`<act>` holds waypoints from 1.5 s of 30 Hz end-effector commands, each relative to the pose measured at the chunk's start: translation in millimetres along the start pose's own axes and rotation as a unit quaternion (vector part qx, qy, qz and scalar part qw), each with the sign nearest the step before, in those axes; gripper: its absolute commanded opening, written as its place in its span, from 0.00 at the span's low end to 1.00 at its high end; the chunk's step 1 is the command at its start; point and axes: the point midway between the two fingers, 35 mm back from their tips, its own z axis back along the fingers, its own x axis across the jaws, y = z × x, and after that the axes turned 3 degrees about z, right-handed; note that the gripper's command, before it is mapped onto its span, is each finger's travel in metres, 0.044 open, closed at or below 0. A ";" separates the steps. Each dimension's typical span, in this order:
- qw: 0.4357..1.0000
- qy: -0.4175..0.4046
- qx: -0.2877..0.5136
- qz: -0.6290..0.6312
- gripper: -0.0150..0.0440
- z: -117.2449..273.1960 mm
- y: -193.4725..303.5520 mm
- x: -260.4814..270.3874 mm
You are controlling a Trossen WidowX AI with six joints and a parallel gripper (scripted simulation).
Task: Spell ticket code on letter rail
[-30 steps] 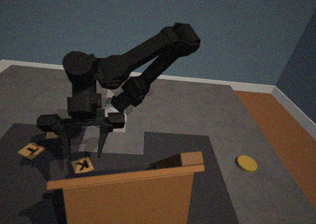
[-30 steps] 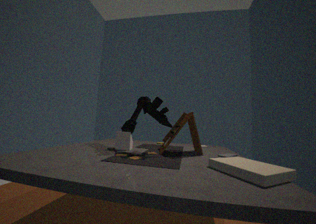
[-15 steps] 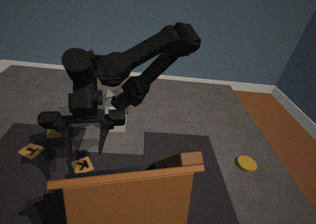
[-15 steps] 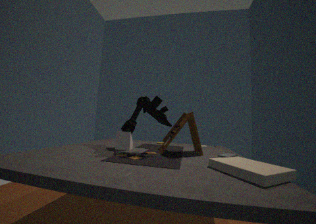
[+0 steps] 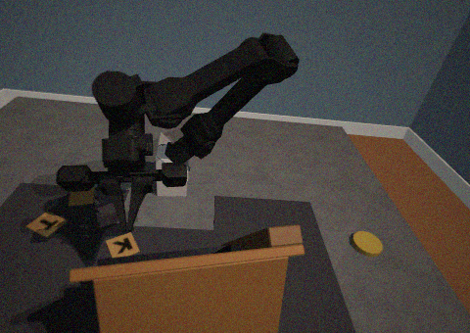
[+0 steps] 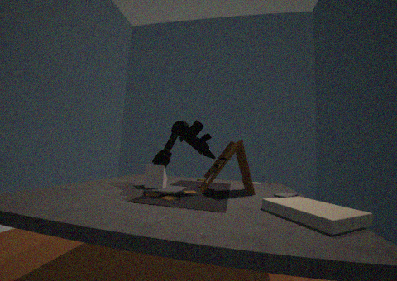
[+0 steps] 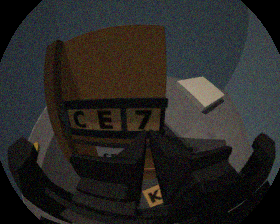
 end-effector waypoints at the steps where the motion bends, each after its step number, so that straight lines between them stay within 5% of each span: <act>1: 1.000 0.000 0.000 0.000 0.25 -0.1 0.2 -0.1; 8: 1.000 0.010 0.020 -0.007 0.25 -4.6 -3.6 -9.5; 27: 0.942 -0.017 0.336 0.006 0.25 -19.9 -21.6 -32.4; 45: 0.941 -0.019 0.339 0.007 0.25 -22.7 -21.9 -31.6</act>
